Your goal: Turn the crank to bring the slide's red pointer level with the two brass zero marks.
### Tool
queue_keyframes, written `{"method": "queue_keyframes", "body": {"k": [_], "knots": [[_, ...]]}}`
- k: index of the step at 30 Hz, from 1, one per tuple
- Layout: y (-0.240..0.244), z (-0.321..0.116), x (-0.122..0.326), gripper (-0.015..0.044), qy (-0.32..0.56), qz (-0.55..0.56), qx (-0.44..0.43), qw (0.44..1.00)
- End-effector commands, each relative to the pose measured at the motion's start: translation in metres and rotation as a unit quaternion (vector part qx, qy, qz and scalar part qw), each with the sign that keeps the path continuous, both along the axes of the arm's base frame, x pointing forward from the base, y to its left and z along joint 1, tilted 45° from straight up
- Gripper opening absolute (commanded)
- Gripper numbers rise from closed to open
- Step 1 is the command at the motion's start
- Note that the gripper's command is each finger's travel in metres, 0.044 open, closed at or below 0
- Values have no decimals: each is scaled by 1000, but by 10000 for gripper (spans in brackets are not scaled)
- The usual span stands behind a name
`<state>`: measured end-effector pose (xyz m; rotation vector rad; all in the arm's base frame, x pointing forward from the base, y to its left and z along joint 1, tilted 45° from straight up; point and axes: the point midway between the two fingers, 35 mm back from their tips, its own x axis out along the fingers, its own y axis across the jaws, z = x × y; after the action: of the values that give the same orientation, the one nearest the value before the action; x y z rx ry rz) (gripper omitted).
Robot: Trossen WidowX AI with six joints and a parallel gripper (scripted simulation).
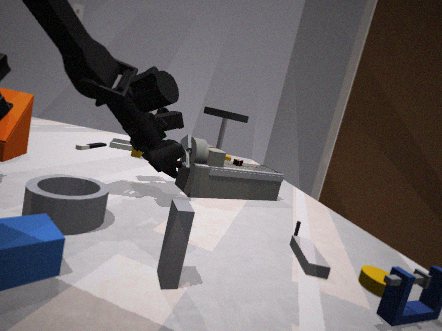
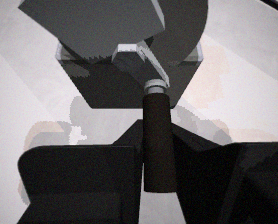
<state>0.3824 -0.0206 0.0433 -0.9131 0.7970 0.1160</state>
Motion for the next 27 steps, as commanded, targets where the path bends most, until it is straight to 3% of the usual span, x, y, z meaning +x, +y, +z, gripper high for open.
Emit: {"method": "queue_keyframes", "body": {"k": [1, 27], "knots": [[-1, 9, 2, 0, -10, -2, -4, 1000], [6, 26, 3, 0, -10, -2, -4, 1000]]}}
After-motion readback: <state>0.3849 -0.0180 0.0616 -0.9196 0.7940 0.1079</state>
